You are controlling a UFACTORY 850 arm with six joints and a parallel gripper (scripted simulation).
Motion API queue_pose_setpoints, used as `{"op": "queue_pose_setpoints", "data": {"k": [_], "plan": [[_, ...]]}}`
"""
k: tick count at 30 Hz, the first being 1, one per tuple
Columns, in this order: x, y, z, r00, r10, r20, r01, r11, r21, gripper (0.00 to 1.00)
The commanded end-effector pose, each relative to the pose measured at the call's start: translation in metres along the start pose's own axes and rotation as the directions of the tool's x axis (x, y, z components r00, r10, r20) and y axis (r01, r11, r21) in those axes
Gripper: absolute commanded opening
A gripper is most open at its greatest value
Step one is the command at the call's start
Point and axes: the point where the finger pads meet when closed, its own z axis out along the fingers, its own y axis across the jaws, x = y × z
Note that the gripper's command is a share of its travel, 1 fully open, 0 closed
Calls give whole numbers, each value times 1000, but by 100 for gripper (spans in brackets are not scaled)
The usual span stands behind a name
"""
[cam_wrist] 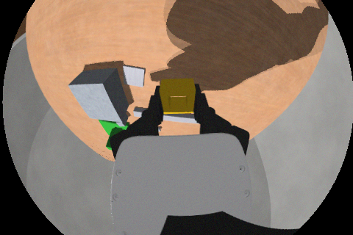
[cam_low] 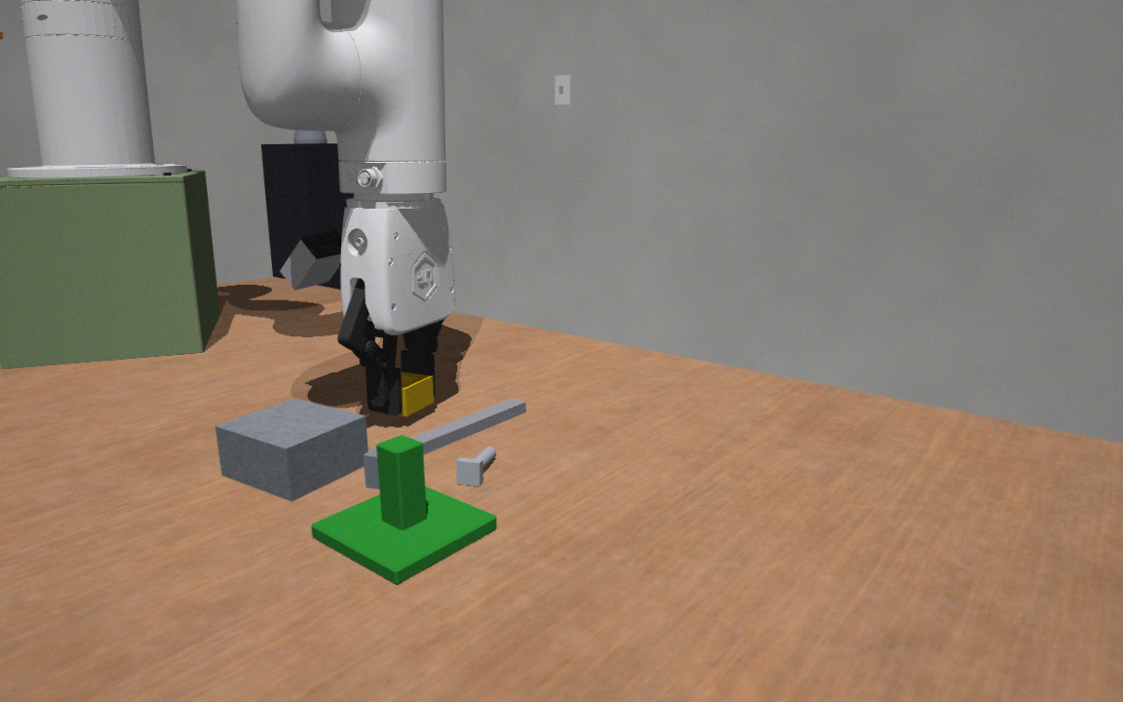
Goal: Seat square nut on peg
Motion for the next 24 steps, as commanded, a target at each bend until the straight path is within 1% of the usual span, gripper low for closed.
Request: {"op": "queue_pose_setpoints", "data": {"k": [1, 7, 10, 15, 16, 18, 21, 24], "plan": [[0, 0, -12, 1000, 0, 4, 0, 1000, -4, 0], [2, 0, -33, 1000, 0, 4, 0, 1000, -5, 0], [3, 0, -37, 1000, 0, 4, 0, 1000, -5, 0], [3, 0, -36, 1000, 0, 4, 0, 1000, -4, 0], [3, 0, -40, 1000, 0, 4, 0, 1000, -4, 0], [3, 0, -40, 1000, 0, 4, 0, 1000, -4, 0], [6, 0, -60, 1000, 0, 5, 0, 1000, -6, 0], [6, 0, -61, 1000, 0, 5, 0, 1000, -6, 0]]}}
